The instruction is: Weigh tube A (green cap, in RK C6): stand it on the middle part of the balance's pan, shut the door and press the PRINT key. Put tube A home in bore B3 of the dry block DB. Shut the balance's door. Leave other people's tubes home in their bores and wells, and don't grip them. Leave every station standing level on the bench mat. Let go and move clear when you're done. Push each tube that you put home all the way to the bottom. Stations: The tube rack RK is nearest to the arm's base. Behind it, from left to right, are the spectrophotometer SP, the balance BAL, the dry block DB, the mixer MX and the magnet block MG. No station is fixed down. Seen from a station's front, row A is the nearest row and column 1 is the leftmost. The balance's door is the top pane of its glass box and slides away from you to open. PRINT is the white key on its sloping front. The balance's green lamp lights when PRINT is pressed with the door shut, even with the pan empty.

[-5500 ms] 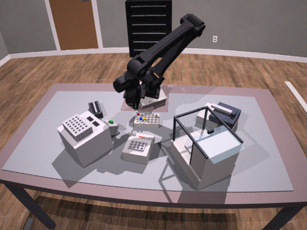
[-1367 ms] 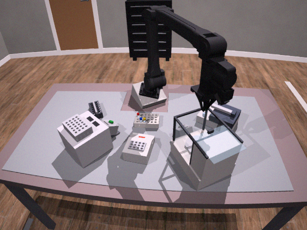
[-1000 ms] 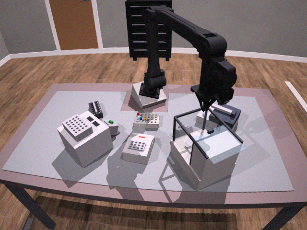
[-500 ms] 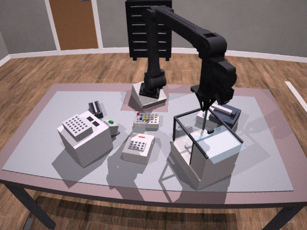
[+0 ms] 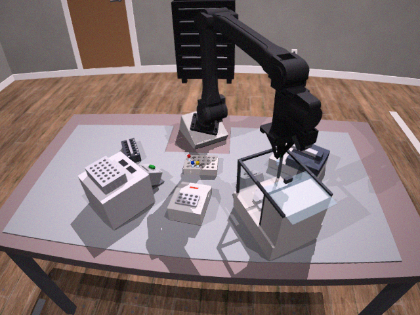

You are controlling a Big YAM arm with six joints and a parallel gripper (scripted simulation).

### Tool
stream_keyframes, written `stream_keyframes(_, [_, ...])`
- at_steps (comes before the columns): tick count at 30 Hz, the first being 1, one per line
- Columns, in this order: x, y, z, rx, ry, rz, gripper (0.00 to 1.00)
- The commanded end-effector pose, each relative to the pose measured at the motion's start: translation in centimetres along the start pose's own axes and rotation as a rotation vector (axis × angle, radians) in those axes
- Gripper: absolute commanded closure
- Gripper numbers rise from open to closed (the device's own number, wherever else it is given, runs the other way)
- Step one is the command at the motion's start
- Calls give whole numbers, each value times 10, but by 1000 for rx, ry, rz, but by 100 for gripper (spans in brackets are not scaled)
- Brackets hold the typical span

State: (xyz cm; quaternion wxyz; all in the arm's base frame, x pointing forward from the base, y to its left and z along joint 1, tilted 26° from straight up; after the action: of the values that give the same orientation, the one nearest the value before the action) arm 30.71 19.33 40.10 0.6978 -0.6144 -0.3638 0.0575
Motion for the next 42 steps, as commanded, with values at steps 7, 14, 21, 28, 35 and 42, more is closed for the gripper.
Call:
stream_keyframes(7, [4,14,-3,-1,21,-7,91])
stream_keyframes(14, [4,28,-2,0,20,0,91])
stream_keyframes(21, [4,34,-2,0,19,-5,91])
stream_keyframes(28, [4,48,-2,1,18,0,91])
stream_keyframes(35, [4,58,-1,1,17,-5,91])
stream_keyframes(42, [4,68,-1,1,16,0,91])
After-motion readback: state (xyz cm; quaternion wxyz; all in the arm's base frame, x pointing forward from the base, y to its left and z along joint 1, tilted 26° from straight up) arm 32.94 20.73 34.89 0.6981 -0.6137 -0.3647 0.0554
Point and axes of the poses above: the point where the finger pads meet when closed, its own y axis out along the fingers, its own z axis across the jaws, x = y × z, the point moved 1 cm from there along -y, back along the fingers, and after that the axes turned 5 degrees about -y, right-handed, at the moved point
